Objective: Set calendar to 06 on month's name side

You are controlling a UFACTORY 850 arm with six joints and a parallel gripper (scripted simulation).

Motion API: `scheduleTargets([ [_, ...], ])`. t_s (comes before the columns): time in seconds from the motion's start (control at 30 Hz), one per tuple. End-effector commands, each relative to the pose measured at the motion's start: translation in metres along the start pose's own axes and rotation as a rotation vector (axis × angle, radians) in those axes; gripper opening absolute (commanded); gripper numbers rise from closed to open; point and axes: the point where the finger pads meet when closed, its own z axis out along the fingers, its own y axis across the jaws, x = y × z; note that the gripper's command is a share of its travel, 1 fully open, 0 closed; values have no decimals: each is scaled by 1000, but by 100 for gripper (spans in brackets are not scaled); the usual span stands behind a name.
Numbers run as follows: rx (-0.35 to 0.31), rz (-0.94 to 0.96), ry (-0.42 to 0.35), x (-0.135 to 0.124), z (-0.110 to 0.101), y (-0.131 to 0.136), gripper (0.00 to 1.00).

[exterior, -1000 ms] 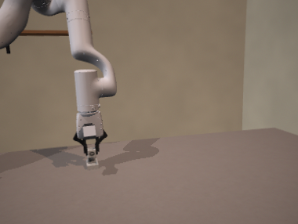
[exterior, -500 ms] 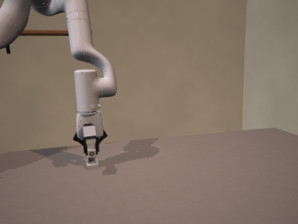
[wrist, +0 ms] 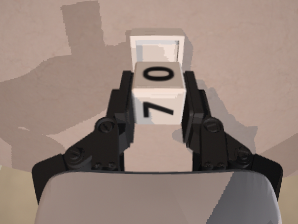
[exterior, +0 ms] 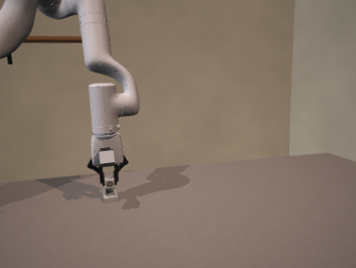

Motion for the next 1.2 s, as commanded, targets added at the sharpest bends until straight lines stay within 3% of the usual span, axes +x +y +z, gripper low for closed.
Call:
scheduleTargets([
  [0.0, 1, 0, 0, 0, 0, -1, 29],
  [1.17, 1, 0, 0, 0, 16, -1, 29],
])
